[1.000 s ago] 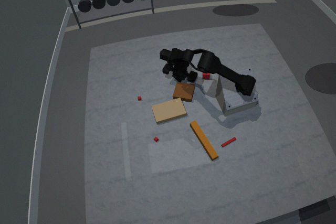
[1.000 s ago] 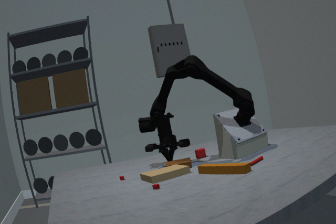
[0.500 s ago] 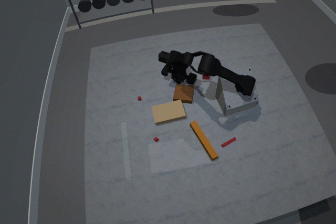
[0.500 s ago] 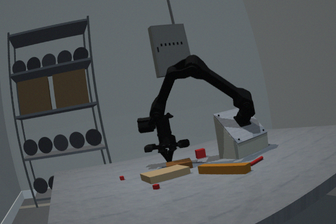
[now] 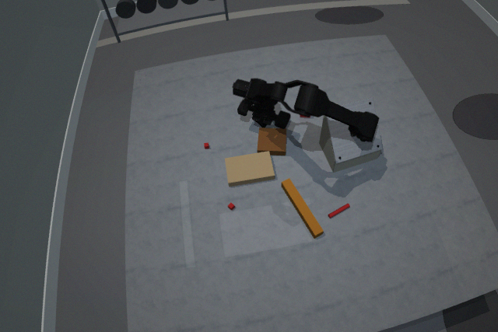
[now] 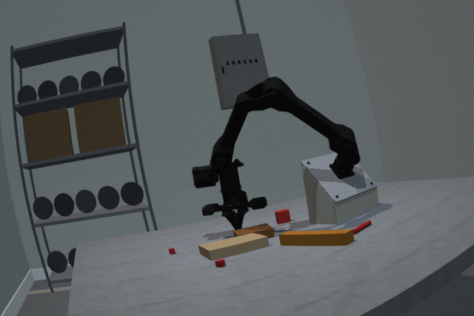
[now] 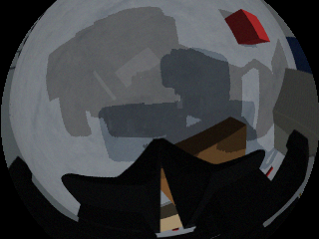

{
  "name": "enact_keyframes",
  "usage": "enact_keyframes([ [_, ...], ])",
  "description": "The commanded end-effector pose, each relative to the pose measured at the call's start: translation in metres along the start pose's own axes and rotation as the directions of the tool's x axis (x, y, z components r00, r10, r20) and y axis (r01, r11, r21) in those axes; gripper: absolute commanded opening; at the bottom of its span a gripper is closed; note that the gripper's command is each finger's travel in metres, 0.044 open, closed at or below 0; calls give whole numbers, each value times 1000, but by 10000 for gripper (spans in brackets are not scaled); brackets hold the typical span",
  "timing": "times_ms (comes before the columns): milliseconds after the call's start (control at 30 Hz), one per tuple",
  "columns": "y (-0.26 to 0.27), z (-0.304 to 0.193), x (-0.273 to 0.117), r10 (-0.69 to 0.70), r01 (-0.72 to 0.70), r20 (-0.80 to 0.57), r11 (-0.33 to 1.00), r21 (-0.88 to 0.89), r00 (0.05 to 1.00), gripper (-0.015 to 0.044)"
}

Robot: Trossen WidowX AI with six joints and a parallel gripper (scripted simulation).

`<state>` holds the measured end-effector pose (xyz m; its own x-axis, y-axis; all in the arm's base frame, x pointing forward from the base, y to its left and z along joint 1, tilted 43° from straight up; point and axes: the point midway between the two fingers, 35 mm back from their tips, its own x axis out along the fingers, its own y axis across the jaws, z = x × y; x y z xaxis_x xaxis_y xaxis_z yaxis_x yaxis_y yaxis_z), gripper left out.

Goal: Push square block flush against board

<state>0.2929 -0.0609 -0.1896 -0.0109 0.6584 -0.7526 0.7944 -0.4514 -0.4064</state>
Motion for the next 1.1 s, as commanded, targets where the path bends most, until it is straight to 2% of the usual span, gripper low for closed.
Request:
enact_keyframes([
  [0, -4, -7, 4, -13, 13, -7, 1000, -2, 1000, 0],
  [533, -7, -24, 4, -13, 13, -8, 1000, -2, 1000, 0],
  [1067, -4, -2, 4, -14, 14, -7, 1000, -2, 1000, 0],
])
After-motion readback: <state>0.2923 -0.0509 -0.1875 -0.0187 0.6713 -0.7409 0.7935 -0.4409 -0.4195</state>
